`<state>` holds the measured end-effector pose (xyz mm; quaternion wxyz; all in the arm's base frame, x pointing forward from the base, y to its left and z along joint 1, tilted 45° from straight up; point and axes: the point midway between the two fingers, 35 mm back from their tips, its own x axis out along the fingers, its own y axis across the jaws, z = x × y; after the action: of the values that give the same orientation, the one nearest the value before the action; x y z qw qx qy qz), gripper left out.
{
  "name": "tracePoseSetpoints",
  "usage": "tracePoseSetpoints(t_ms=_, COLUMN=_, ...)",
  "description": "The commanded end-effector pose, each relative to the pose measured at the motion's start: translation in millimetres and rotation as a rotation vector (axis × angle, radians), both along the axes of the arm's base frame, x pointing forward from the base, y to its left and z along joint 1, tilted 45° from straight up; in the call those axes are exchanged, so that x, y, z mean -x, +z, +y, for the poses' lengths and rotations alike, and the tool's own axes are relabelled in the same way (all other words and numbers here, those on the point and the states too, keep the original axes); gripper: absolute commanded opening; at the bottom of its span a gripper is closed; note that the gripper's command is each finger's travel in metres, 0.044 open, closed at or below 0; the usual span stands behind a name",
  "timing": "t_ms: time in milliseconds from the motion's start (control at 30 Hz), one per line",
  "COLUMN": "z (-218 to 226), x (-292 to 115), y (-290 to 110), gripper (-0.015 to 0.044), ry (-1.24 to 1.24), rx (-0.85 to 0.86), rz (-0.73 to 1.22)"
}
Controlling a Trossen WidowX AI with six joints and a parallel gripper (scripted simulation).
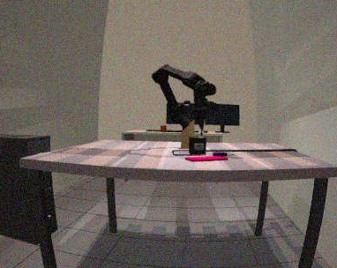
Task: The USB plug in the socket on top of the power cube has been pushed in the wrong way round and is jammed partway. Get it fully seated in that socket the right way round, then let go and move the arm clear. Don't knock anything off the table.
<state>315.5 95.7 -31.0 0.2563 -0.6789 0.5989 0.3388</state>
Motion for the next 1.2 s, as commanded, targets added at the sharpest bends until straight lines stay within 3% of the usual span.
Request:
tracePoseSetpoints(t_ms=0, z=-1.0, x=0.5, y=-1.3, gripper=0.0000, ry=0.002, rx=-0.001, rz=0.006)
tracePoseSetpoints(t_ms=1167, z=-4.0, x=0.3, y=-4.3, gripper=0.0000, ry=0.002, rx=-0.001, rz=0.006)
